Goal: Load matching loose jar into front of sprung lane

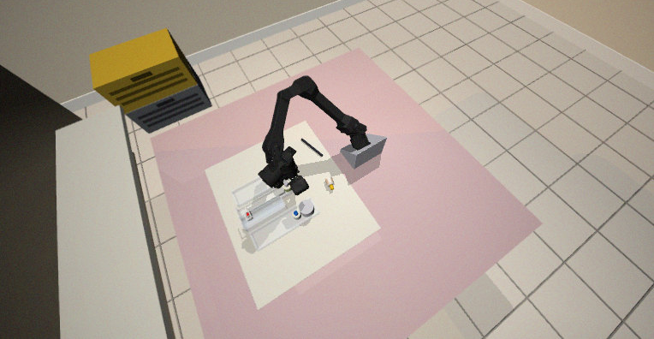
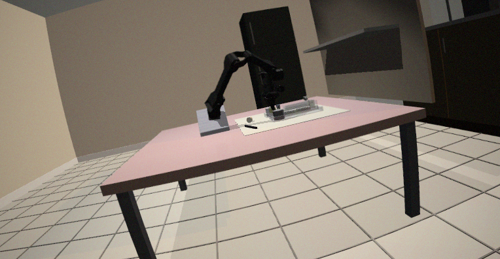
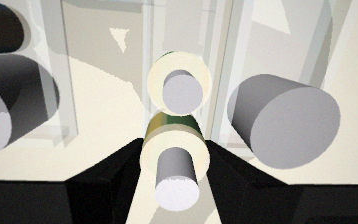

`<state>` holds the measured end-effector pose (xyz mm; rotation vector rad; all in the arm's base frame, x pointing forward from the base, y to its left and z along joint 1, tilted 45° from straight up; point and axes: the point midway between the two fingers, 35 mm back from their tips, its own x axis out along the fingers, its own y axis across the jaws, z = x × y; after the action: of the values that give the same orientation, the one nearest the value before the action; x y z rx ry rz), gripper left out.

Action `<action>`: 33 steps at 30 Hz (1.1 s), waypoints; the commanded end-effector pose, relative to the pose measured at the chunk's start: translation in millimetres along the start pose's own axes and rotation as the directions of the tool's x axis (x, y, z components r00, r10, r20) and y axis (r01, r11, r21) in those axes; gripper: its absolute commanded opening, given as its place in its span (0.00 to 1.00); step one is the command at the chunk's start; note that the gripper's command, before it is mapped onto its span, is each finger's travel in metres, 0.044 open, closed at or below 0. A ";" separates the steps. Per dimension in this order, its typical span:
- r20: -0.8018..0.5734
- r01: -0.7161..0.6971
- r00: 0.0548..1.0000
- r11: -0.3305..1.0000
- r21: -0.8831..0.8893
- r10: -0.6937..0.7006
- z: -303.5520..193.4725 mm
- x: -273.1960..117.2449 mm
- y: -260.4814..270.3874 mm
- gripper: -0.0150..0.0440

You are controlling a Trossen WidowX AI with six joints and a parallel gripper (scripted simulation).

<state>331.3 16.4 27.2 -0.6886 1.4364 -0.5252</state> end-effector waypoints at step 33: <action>0.021 0.004 1.000 1.000 0.015 -0.004 10.0 0.1 -1.6 0.25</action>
<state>335.5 16.3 26.7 -0.6854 1.4337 -0.5242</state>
